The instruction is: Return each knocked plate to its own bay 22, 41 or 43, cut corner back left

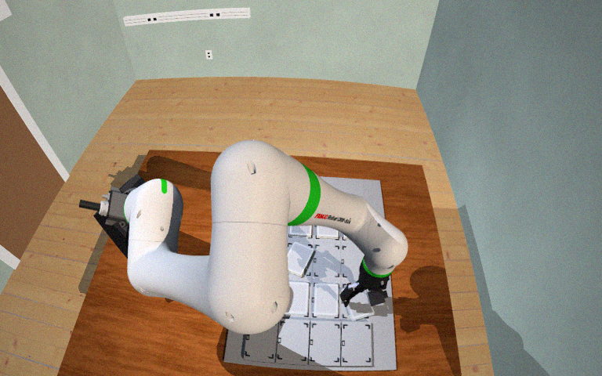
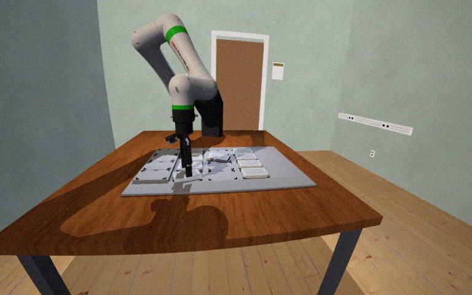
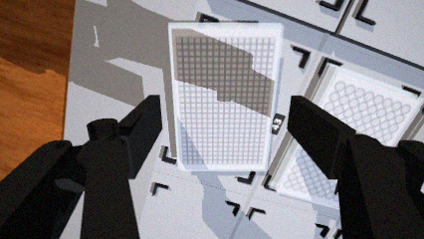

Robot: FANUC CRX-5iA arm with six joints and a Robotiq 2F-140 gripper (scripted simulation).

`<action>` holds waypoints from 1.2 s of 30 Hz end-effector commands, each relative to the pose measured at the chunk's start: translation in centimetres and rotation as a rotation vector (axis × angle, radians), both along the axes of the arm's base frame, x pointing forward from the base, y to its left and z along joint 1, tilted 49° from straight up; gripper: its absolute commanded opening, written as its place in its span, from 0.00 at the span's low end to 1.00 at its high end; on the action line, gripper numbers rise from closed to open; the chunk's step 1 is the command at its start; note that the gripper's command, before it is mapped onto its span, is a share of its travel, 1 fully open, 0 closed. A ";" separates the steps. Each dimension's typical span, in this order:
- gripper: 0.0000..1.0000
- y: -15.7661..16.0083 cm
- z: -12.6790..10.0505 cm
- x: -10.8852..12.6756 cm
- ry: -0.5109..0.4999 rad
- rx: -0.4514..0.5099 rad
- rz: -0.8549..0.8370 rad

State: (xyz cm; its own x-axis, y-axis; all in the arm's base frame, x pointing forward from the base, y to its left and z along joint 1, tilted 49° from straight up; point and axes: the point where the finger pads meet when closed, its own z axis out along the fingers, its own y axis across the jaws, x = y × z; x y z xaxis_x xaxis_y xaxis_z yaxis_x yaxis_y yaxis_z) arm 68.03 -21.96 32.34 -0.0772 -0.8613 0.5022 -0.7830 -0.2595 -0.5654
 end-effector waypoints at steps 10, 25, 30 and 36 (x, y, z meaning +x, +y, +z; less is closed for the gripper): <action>0.70 -0.5 -0.7 0.7 -0.002 0.000 0.000; 0.70 -0.9 -1.2 1.2 -0.002 0.000 0.000; 0.69 -0.9 -1.2 1.2 -0.002 0.000 0.000; 0.67 -0.9 -1.2 1.2 -0.002 0.000 0.000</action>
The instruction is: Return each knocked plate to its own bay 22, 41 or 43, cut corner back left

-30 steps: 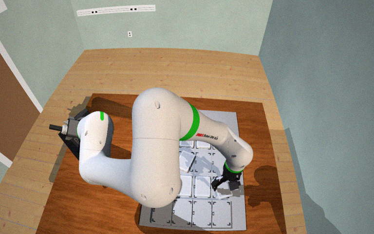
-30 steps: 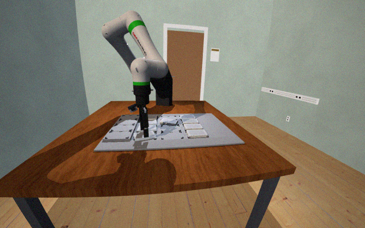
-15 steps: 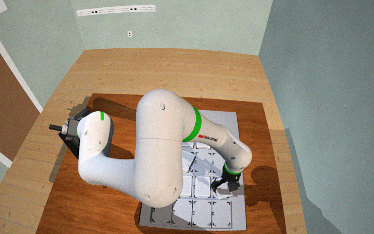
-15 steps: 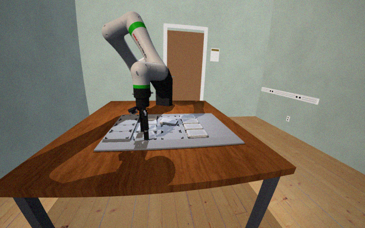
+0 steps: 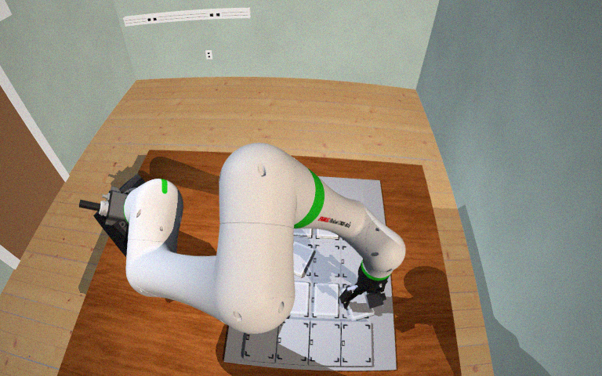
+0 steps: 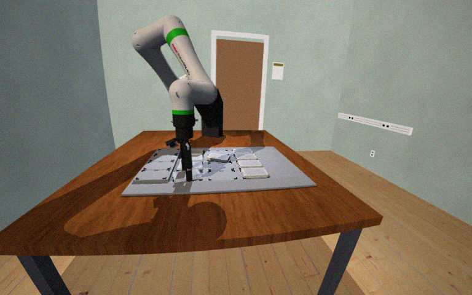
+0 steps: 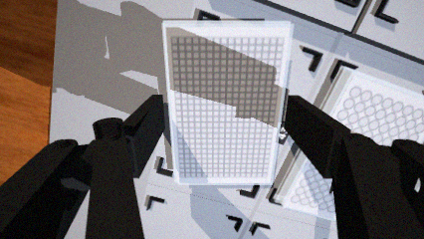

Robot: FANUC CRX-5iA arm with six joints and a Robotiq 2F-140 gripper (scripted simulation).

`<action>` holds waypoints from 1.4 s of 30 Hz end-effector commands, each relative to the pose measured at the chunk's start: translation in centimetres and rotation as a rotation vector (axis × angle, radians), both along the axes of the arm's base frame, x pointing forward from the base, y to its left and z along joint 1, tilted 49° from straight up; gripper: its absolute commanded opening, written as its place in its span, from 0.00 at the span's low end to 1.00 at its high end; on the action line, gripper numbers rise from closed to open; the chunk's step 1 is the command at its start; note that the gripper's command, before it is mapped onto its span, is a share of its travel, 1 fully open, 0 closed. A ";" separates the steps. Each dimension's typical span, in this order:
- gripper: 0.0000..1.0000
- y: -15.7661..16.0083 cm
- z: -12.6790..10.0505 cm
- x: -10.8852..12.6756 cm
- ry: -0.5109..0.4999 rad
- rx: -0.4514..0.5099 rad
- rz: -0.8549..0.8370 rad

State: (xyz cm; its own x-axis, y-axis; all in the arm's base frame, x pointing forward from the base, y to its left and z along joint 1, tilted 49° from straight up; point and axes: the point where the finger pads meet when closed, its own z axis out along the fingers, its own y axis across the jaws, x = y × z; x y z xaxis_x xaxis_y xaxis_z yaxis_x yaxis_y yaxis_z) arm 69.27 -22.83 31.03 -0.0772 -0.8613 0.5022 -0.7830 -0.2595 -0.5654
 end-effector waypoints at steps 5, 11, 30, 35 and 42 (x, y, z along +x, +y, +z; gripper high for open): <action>0.65 0.0 0.1 0.0 -0.002 0.000 0.000; 0.62 0.0 0.1 0.0 -0.002 0.000 0.000; 0.61 0.0 0.1 0.0 -0.002 0.000 0.000; 0.61 0.0 0.1 0.0 -0.002 0.000 0.000; 0.60 0.0 0.1 0.0 -0.002 0.000 0.000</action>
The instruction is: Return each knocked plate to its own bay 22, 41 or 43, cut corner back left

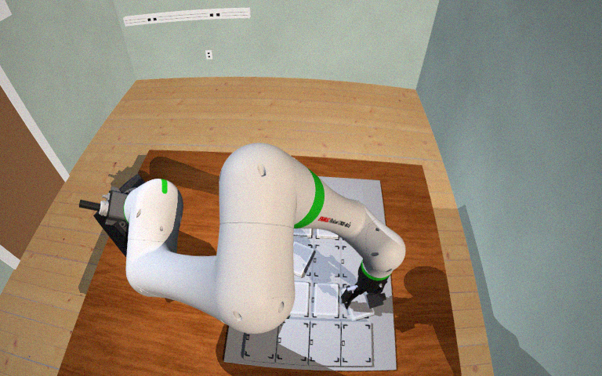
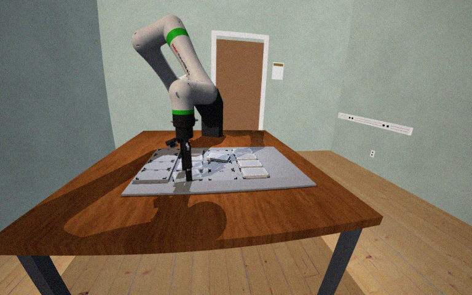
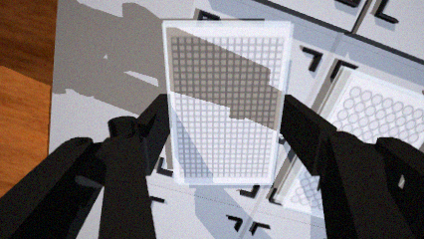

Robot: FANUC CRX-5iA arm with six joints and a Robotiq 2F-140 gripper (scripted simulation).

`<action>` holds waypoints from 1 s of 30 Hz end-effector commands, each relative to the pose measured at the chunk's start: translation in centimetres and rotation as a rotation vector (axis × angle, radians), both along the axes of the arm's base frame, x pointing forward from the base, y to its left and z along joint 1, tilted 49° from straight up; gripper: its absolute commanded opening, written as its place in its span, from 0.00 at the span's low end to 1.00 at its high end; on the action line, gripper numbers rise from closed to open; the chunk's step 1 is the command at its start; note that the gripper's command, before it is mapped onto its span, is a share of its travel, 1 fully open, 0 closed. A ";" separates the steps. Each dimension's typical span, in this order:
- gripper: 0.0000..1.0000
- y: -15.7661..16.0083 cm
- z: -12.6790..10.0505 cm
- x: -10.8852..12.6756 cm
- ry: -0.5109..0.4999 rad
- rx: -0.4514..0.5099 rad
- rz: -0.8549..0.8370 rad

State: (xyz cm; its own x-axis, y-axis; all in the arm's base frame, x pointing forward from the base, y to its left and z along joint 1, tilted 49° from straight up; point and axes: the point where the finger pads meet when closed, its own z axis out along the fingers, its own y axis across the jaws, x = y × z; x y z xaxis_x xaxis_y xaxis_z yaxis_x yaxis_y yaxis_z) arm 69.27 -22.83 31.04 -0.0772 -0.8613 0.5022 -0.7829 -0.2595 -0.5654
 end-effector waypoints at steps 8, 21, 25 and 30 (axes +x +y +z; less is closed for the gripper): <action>0.60 0.0 0.1 0.0 -0.002 0.000 0.000; 0.59 0.0 0.1 0.0 -0.002 0.000 0.000; 0.59 0.0 0.1 0.0 -0.002 0.000 0.000; 0.59 0.0 0.1 0.0 -0.002 0.000 0.000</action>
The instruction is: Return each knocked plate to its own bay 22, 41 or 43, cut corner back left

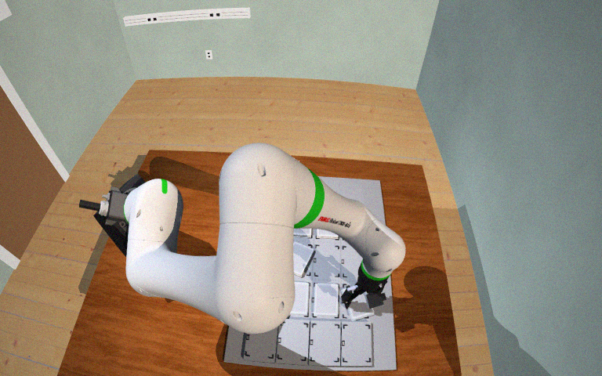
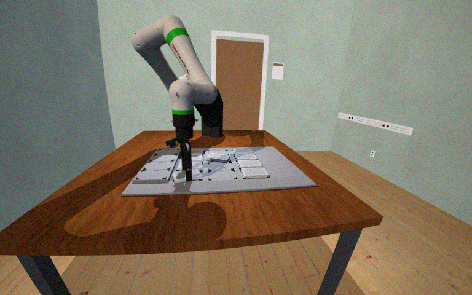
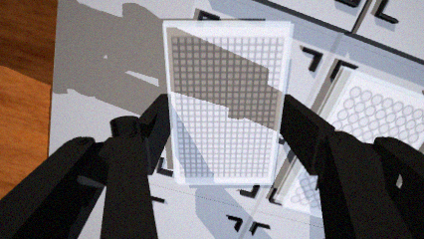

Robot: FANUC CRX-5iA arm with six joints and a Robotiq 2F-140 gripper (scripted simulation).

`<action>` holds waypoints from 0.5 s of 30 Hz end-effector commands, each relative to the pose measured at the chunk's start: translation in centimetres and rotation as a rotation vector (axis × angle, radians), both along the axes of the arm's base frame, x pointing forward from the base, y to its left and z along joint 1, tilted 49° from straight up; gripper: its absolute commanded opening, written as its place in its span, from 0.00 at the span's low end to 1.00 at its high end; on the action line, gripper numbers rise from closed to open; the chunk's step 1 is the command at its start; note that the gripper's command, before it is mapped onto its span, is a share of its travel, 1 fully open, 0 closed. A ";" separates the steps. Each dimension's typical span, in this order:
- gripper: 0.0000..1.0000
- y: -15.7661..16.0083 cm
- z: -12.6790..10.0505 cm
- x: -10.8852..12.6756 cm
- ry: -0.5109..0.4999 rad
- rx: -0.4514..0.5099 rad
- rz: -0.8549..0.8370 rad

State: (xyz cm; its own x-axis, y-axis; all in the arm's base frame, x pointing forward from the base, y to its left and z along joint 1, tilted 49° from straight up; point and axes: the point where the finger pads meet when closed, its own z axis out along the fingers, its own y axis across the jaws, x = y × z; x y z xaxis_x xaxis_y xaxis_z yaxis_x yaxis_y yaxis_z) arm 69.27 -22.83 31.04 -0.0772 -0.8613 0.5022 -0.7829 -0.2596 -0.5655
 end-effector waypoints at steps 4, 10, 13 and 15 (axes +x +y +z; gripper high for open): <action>0.58 0.0 0.1 0.0 -0.002 0.000 0.000; 0.58 0.0 0.1 0.0 -0.002 0.000 0.000; 0.58 0.0 0.1 0.0 -0.002 0.000 0.000; 0.58 0.0 0.1 0.0 -0.002 0.000 0.000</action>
State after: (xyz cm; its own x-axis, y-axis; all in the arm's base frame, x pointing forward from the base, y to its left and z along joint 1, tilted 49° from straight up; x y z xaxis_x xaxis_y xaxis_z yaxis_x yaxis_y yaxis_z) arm 69.24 -22.83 31.06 -0.0774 -0.8612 0.5023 -0.7830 -0.2594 -0.5654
